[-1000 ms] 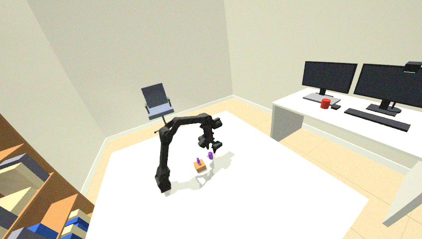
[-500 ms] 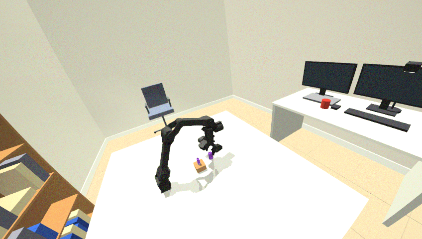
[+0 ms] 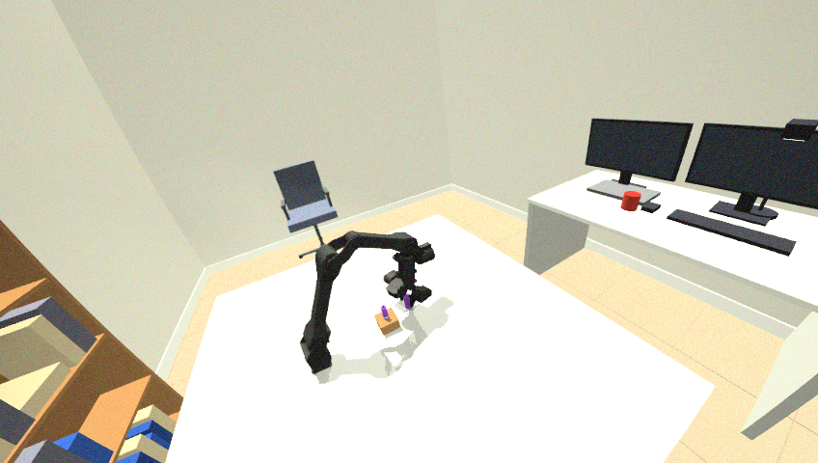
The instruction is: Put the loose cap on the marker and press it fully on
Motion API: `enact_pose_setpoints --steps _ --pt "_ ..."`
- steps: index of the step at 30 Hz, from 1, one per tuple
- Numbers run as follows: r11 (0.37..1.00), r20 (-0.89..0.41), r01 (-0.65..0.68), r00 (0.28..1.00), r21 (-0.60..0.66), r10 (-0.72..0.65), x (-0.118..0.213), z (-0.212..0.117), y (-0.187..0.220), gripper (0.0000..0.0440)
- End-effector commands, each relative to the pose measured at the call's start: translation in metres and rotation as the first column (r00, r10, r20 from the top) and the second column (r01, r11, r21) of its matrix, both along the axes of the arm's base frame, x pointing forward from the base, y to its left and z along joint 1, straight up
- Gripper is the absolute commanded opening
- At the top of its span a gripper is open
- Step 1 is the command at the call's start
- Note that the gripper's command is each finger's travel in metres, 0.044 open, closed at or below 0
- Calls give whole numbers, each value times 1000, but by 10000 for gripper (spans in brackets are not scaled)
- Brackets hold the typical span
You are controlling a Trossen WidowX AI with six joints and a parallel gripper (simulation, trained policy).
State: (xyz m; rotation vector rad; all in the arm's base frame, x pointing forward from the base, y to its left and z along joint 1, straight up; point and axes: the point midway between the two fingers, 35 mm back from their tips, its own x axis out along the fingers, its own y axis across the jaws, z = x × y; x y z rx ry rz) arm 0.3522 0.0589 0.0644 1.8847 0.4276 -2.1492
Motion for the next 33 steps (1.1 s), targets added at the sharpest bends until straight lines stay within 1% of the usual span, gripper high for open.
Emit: enact_pose_setpoints --steps 1,4,6,12,20,33 --pt "1000 7 -20 1000 -14 20 -1 -2 -2 150" --pt "999 16 -29 999 -19 29 -2 4 -2 72" --pt "999 28 -29 999 -20 29 -2 12 -3 60" --pt "999 70 -41 997 -24 43 -1 36 -4 47" --pt "999 96 -43 994 -19 44 -6 65 -7 47" --pt "1000 62 -12 998 -4 12 -37 101 -26 31"
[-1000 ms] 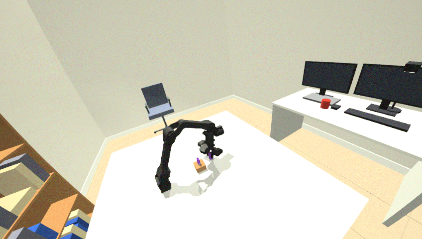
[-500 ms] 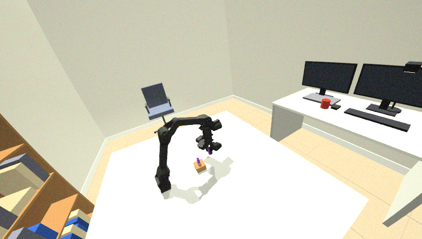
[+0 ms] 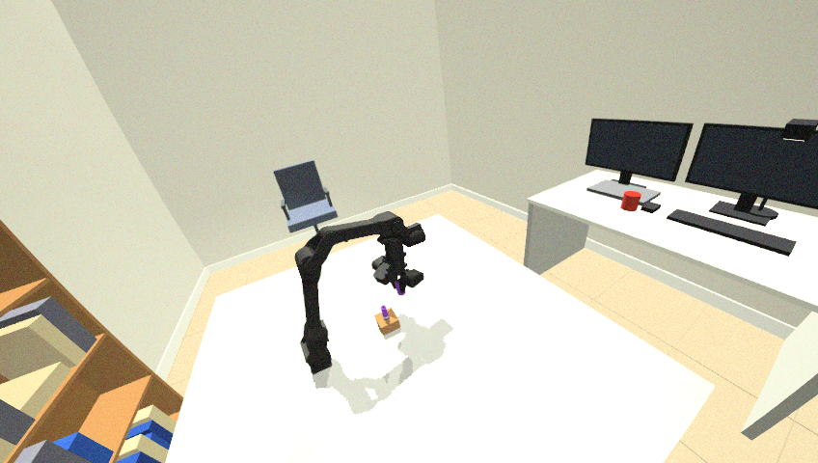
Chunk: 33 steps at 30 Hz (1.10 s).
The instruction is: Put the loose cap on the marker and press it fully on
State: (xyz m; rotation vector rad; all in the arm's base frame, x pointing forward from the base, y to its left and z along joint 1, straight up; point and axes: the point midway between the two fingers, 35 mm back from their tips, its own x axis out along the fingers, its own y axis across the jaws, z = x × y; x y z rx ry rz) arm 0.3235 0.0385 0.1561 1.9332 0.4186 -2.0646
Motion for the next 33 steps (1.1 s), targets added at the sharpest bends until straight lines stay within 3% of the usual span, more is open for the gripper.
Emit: enact_pose_setpoints --steps 1,11,33 --pt "1000 -10 12 1000 6 -12 -11 11 -8 30" --pt "998 -55 58 997 10 -57 -38 21 -29 10" --pt "998 -75 58 996 24 -56 -72 16 -21 0"
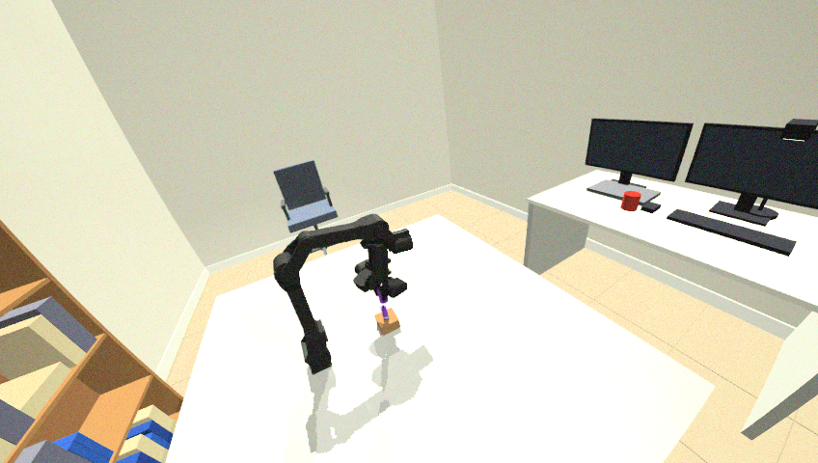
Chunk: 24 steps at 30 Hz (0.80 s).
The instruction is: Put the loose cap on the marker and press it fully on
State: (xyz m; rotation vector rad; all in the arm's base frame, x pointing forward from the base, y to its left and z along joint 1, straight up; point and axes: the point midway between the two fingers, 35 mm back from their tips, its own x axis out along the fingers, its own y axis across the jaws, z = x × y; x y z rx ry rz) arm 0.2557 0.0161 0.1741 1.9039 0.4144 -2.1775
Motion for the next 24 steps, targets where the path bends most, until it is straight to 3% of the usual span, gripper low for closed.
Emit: enact_pose_setpoints --steps 1,24 --pt "1000 1 8 1000 4 -8 -4 -3 1 0" --pt "1000 -19 6 1000 2 -6 -12 -38 1 0"
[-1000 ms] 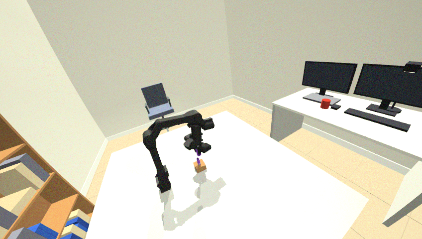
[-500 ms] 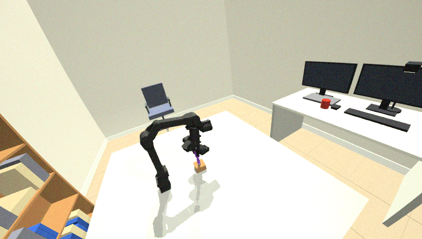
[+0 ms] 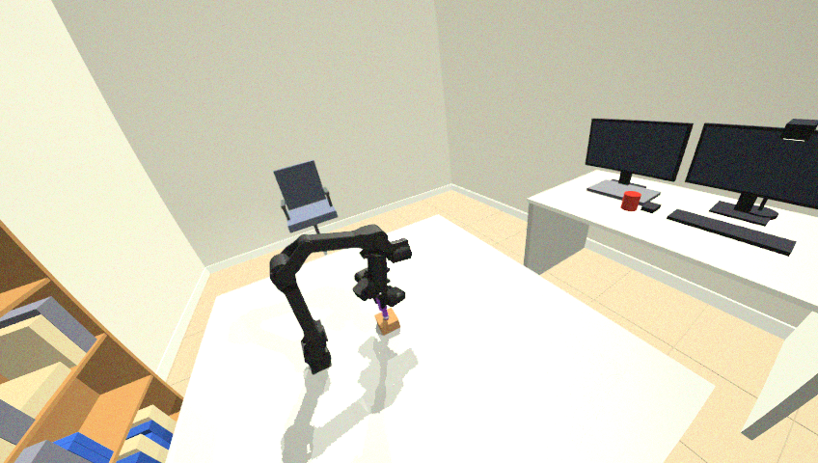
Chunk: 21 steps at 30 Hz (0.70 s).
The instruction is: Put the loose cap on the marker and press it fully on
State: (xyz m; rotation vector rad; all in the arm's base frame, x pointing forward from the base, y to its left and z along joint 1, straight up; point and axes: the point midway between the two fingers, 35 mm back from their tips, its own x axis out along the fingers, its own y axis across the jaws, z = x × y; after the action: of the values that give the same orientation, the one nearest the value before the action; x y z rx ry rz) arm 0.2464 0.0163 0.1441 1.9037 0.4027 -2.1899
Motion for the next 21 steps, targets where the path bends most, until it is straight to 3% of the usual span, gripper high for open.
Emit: enact_pose_setpoints --steps 1,21 --pt "1000 -15 -7 1000 6 7 -3 -10 1 0" --pt "998 -12 -65 998 19 65 -4 -48 0 6"
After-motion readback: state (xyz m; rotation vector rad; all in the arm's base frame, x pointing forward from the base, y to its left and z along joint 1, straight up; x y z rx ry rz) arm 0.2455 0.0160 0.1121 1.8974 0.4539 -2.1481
